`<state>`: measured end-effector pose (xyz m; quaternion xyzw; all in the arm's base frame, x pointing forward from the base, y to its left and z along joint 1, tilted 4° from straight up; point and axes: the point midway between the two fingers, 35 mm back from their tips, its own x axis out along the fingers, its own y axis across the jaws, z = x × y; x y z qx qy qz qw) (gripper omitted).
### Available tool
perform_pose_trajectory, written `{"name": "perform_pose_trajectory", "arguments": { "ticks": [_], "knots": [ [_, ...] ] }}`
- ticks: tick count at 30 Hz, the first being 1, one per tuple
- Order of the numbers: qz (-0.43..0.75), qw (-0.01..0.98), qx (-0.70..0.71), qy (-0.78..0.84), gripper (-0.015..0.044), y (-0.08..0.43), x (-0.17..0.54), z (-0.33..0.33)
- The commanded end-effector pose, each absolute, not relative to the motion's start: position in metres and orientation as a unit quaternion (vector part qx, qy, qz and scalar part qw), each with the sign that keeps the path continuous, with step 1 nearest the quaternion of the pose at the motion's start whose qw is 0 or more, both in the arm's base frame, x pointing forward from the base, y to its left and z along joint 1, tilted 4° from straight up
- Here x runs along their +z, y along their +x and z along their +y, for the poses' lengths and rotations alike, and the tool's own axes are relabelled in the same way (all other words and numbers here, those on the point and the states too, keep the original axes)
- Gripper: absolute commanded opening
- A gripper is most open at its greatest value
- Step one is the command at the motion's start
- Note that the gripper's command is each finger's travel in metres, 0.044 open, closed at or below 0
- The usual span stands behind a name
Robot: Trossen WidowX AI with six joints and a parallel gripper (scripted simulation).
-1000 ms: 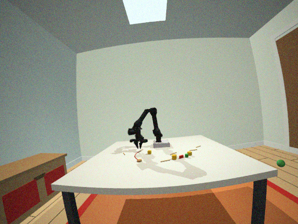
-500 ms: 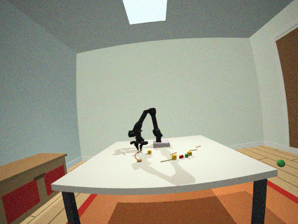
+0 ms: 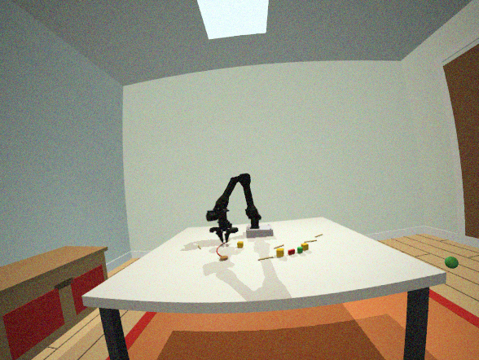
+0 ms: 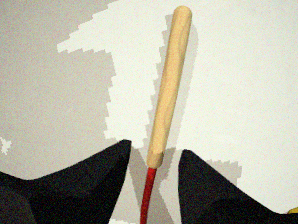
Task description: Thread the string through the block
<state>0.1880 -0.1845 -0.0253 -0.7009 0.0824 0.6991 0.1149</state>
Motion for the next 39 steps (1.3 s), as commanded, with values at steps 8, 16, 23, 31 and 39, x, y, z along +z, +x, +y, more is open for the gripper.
{"name": "perform_pose_trajectory", "arguments": {
  "ticks": [8, 16, 23, 31, 39],
  "knots": [
    [0.084, 0.116, 0.702, -0.698, 0.0125, 0.1867, -0.027, -0.1841],
    [0.084, 0.116, 0.702, -0.698, 0.0125, 0.1867, -0.027, -0.1841],
    [0.082, 0.115, 0.699, -0.701, 0.0046, 0.1879, -0.0255, -0.1844],
    [0.082, 0.115, 0.699, -0.701, 0.0, 0.1879, -0.0255, -0.1844],
    [0.082, 0.115, 0.699, -0.701, 0.0, 0.1884, -0.0188, -0.1853]
  ]
}}
